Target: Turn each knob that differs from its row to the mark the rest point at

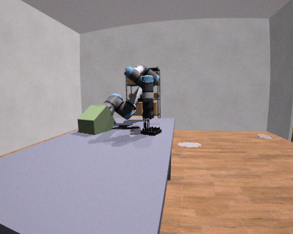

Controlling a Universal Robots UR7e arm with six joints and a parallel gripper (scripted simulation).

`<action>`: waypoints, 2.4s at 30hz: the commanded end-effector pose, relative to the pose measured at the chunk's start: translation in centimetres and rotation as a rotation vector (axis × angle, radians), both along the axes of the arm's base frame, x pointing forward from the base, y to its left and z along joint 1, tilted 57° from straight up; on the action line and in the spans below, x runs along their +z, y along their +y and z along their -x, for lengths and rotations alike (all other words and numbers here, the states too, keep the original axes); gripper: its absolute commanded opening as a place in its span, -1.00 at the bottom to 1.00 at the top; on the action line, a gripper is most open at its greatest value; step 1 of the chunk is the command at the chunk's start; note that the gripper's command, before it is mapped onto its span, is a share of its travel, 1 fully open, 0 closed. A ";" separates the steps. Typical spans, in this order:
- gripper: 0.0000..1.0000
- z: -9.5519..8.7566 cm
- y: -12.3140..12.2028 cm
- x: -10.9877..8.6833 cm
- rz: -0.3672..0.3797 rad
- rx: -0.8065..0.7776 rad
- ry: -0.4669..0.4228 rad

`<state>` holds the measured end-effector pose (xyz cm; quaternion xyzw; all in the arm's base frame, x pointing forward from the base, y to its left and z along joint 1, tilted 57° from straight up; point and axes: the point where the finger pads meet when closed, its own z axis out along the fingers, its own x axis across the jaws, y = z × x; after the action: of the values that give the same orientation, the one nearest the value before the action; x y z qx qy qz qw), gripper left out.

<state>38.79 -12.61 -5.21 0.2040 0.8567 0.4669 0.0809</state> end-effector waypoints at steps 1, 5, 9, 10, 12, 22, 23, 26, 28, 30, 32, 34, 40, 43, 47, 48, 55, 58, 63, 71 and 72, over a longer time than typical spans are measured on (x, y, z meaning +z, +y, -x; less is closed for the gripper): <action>-0.07 0.0 -0.1 0.0 0.001 -0.001 0.000; -0.07 0.0 -0.1 0.0 0.001 -0.001 0.000; -0.07 0.0 -0.1 0.0 0.001 -0.001 0.000; -0.07 0.0 -0.1 0.0 0.001 -0.001 0.000; -0.07 0.0 -0.1 0.0 0.001 -0.001 0.000; -0.07 0.0 -0.1 0.0 0.001 -0.001 0.000; -0.07 0.0 -0.1 0.0 0.001 -0.001 0.000; -0.07 0.0 -0.1 0.0 0.001 -0.001 0.000; -0.07 0.0 -0.1 0.0 0.001 -0.001 0.000; -0.07 0.0 -0.1 0.0 0.001 -0.001 0.000; -0.07 0.0 -0.1 0.0 0.001 -0.001 0.000; -0.07 0.0 0.0 0.0 0.001 -0.001 0.000; -0.07 -0.1 0.2 -0.2 0.001 -0.001 0.000; -0.07 -0.1 0.2 -0.2 0.001 -0.001 0.000; -0.07 -0.2 0.5 -0.4 0.001 -0.001 0.000; -0.07 -0.3 0.5 -0.4 0.001 -0.001 0.000; -0.07 -0.4 0.9 -0.7 0.001 -0.001 0.000; -0.07 -0.5 1.0 -0.8 0.001 -0.001 0.000; -0.07 -0.5 1.0 -0.8 0.001 -0.001 0.000; -0.07 -0.5 1.0 -0.8 0.001 -0.001 0.000; -0.07 -0.5 1.0 -0.8 0.001 -0.001 0.000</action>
<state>39.25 -11.54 -5.99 0.2040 0.8567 0.4669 0.0809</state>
